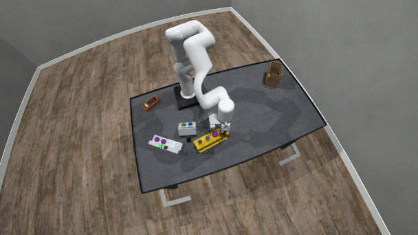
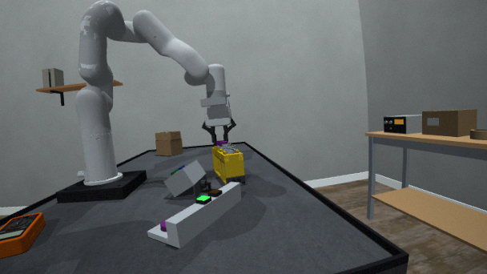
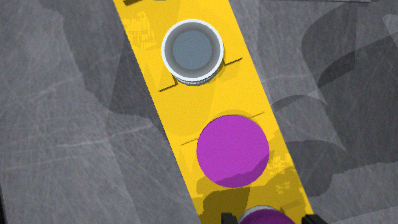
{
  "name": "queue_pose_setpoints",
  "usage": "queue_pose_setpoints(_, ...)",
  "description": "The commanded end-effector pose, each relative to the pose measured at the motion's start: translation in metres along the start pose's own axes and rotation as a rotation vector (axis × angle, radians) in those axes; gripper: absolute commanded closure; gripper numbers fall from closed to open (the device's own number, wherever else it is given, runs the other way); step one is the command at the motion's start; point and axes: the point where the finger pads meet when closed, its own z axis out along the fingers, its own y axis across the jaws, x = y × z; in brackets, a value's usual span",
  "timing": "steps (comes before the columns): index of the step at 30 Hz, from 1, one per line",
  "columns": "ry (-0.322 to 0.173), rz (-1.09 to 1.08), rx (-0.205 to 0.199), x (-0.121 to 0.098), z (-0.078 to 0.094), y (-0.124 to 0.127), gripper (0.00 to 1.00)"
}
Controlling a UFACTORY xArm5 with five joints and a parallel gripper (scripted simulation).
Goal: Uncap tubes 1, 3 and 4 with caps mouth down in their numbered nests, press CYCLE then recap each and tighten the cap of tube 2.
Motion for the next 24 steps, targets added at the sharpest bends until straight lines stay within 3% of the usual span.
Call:
queue_pose_setpoints(1, -0.009, 0.261, -0.001, -0.0005, -0.0007, -0.0010, 1.00)
queue_pose_setpoints(11, -0.009, 0.322, -0.002, -0.0005, -0.0007, -0.0010, 1.00)
queue_pose_setpoints(12, -0.009, 0.322, -0.002, -0.0005, -0.0007, -0.0010, 0.54)
queue_pose_setpoints(24, -0.009, 0.322, -0.002, -0.0005, -0.0067, -0.0010, 0.54)
